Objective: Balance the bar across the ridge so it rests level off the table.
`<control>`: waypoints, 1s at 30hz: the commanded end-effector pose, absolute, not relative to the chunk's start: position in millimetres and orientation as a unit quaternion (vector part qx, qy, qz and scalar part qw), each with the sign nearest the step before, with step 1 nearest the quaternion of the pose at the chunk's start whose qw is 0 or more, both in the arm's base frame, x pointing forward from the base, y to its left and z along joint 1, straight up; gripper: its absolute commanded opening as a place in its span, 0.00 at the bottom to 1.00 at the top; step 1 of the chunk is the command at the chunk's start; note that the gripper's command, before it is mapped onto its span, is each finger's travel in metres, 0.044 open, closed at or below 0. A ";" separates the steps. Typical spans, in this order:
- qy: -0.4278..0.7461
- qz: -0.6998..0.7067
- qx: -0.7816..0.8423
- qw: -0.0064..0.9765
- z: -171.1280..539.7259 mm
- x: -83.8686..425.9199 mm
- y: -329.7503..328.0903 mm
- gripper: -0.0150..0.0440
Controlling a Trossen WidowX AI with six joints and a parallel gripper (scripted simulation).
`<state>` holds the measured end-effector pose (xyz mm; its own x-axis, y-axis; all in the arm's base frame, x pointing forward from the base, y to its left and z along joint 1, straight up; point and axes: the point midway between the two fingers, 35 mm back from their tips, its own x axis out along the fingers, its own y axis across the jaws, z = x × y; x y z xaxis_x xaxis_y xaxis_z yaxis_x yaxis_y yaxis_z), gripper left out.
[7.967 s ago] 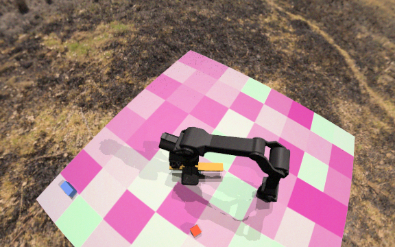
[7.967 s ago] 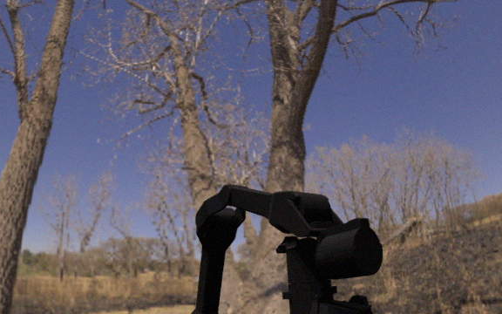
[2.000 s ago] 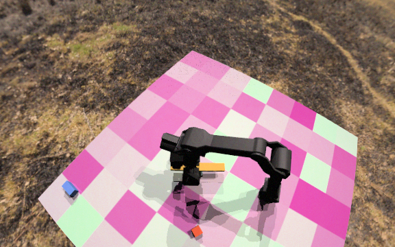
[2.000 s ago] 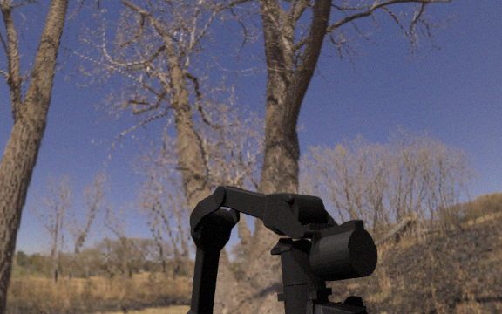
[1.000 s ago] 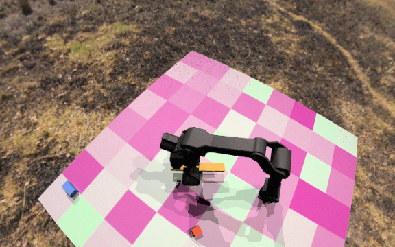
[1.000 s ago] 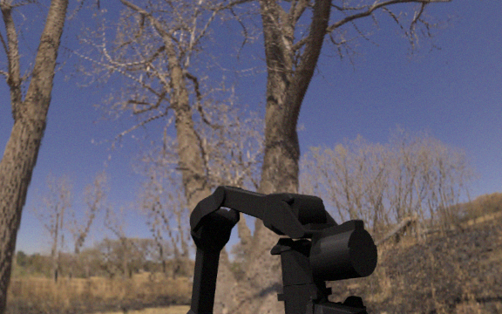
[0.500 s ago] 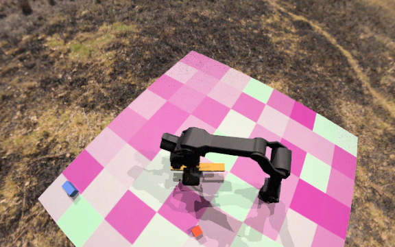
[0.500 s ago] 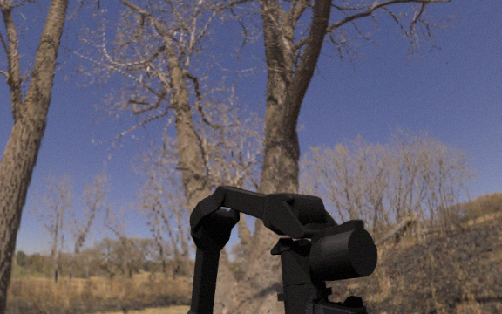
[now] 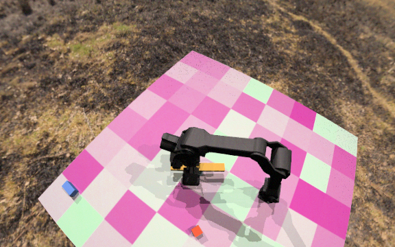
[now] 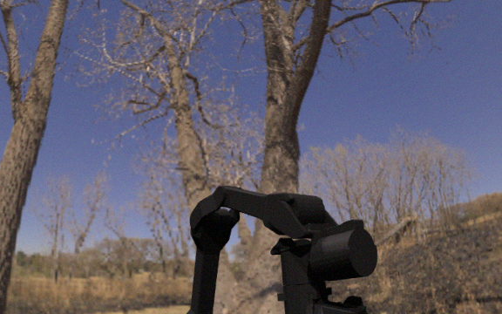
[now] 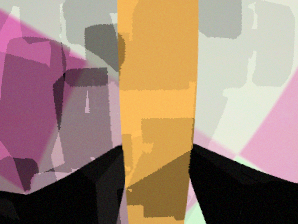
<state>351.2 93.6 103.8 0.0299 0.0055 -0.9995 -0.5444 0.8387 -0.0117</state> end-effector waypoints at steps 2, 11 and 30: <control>0.667 0.200 -0.202 0.689 103.8 351.3 93.6 0.52; 0.667 0.200 -0.202 0.689 103.8 351.3 93.6 0.54; 0.667 0.200 -0.202 0.689 103.8 351.3 93.6 0.54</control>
